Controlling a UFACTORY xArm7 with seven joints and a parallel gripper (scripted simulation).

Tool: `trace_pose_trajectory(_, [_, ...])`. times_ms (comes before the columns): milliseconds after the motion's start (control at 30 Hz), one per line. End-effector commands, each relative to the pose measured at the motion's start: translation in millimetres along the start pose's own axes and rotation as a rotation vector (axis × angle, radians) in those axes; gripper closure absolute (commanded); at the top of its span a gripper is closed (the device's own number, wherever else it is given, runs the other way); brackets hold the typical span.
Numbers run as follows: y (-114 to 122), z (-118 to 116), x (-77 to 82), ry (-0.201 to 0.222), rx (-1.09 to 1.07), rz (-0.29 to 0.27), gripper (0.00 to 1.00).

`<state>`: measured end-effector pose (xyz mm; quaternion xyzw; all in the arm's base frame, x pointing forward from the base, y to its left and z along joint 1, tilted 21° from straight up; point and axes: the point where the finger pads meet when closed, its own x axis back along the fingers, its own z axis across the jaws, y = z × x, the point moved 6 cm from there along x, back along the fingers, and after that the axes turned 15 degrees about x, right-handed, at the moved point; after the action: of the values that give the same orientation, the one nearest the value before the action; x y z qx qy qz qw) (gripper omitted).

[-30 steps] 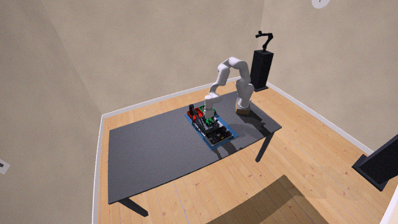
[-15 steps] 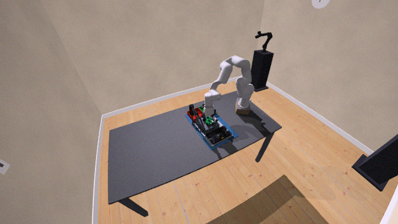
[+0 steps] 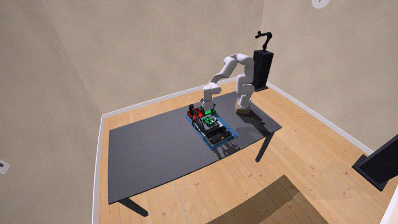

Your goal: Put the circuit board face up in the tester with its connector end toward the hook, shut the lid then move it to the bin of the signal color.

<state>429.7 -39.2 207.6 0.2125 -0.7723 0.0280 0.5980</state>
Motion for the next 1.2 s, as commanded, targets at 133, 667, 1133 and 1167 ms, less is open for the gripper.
trace_pose_trajectory(133, [5.4,7.2,68.2,-0.012,-0.002,0.005,0.0])
trace_pose_trajectory(667, [5.8,8.3,153.6,-0.012,-0.002,0.005,0.0])
trace_pose_trajectory(1133, [5.8,8.3,155.5,-0.012,-0.002,0.005,0.49])
trace_pose_trajectory(1167, [5.8,8.3,155.5,-0.012,-0.002,0.005,0.49])
